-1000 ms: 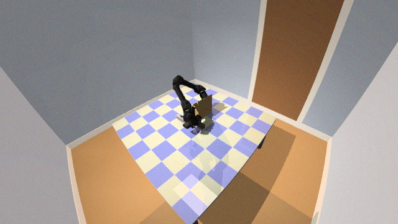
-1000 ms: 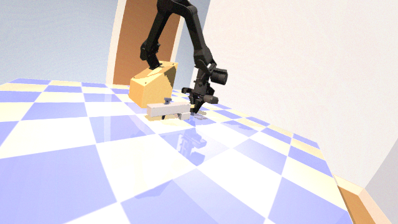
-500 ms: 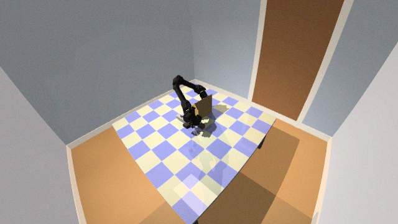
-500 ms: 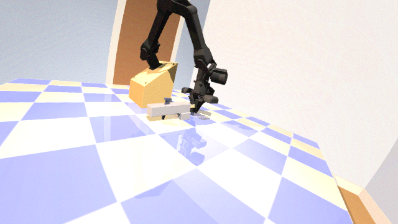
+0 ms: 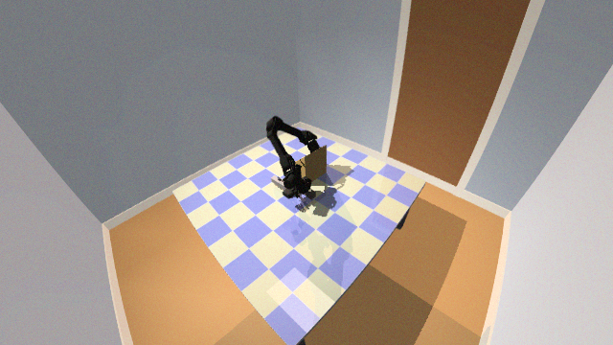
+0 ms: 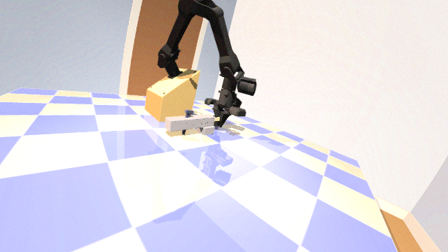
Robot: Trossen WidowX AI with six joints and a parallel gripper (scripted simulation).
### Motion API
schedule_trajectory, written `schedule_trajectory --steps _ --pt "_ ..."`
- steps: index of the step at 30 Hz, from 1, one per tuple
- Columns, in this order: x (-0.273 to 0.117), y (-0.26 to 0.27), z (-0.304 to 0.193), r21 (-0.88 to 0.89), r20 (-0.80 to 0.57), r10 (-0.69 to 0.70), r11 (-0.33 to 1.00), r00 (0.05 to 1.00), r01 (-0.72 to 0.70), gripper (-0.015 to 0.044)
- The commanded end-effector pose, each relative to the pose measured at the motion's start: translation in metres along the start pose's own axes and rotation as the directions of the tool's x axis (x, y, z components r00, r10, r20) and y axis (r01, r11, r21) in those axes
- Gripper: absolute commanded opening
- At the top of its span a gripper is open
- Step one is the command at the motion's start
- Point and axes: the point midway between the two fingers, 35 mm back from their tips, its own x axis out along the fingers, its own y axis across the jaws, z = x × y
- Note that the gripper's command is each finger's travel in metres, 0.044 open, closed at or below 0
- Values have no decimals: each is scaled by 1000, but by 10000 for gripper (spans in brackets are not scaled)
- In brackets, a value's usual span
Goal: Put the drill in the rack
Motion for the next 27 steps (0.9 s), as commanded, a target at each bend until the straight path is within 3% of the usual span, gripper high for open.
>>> schedule_trajectory --steps 1,27 --pt "-1 -4 6 7 5 -4 1000 1000 4 0" --pt "-5 -6 42 8 8 -5 1000 1000 5 0"
